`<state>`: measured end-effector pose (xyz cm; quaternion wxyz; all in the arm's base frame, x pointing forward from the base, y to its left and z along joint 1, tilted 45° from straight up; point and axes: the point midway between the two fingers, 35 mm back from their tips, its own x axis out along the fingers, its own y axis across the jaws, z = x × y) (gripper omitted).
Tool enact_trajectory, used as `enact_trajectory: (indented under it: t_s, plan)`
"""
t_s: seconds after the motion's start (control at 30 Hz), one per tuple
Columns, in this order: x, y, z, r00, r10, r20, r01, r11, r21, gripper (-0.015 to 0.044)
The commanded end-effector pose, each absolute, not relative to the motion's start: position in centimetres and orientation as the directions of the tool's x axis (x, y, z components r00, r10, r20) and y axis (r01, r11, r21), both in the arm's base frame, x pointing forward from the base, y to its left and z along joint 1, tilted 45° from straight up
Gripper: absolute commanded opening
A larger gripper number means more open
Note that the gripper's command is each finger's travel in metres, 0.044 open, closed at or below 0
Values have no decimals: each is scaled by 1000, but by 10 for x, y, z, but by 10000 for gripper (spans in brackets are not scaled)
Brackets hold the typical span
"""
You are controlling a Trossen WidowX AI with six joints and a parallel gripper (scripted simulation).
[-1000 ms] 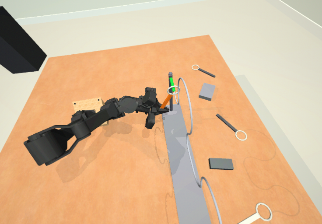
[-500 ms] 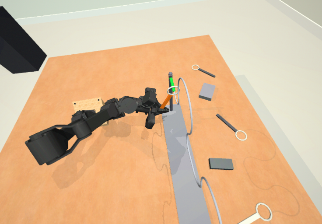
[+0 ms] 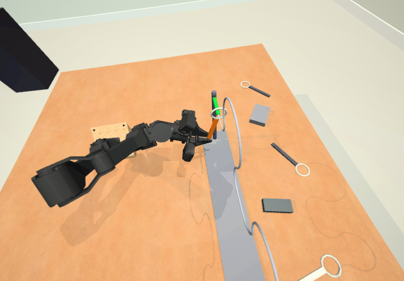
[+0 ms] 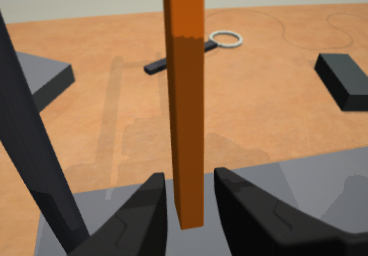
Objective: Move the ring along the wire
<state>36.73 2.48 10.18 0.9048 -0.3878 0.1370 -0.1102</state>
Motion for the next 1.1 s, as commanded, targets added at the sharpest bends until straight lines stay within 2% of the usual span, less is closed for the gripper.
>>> enact_trajectory:
  t_s: [0.0, 0.47, 1.07]
  plan:
    - [364, 26, 102, 938, -307, -163, 94, 675, -732, 160]
    - [321, 40, 108, 938, -304, -168, 86, 672, -735, 160]
    - [320, 40, 108, 938, -304, -169, 86, 672, -735, 160]
